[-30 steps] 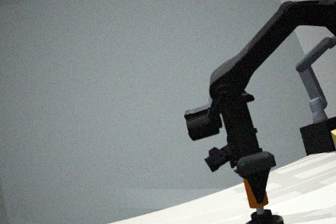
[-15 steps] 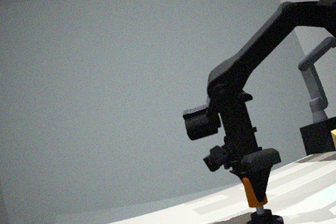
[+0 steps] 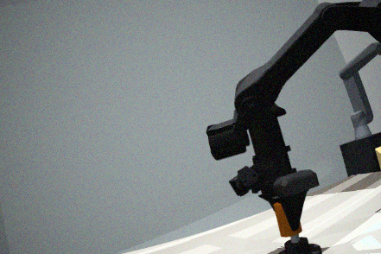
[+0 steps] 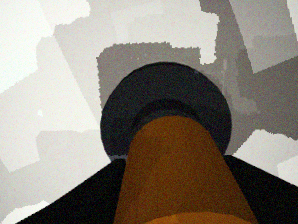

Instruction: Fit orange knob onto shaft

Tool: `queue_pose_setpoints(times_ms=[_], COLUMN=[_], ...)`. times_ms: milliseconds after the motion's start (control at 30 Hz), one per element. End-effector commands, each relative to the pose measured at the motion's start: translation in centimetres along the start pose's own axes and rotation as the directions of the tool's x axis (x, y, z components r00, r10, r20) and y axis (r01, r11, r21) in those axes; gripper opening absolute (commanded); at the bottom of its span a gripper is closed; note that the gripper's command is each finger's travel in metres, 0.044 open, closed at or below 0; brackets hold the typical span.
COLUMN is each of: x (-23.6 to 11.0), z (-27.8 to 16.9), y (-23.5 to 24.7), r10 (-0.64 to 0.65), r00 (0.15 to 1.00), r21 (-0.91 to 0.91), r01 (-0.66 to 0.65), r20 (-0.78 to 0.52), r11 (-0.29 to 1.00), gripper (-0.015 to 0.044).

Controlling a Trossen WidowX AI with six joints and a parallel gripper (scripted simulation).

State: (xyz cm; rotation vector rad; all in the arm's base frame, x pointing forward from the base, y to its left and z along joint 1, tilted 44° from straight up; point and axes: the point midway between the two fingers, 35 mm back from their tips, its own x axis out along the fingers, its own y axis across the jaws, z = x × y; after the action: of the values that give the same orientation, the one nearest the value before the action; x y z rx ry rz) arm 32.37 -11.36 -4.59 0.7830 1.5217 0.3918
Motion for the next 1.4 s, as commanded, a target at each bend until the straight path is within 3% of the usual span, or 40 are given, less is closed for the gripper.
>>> queue_pose_setpoints(times_ms=[0, 200, 433, 1367], x=[-0.09, -0.47, -0.28, -0.45], z=[0.05, -0.21, -0.53, -0.01], y=[0.01, 0.09, 0.08, 0.12], r10=[0.002, 0.002, 0.002, 0.002], r00=[1.000, 1.000, 1.000, 1.000], r21=[-0.005, -0.014, -0.210, -0.212], r01=[-0.002, -0.002, -0.001, -0.001], r20=[0.004, 0.003, 0.003, 0.004], r11=[1.000, 1.000, 0.978, 0.977], gripper=[0.0000, 0.0000, 0.0000, 0.0000])
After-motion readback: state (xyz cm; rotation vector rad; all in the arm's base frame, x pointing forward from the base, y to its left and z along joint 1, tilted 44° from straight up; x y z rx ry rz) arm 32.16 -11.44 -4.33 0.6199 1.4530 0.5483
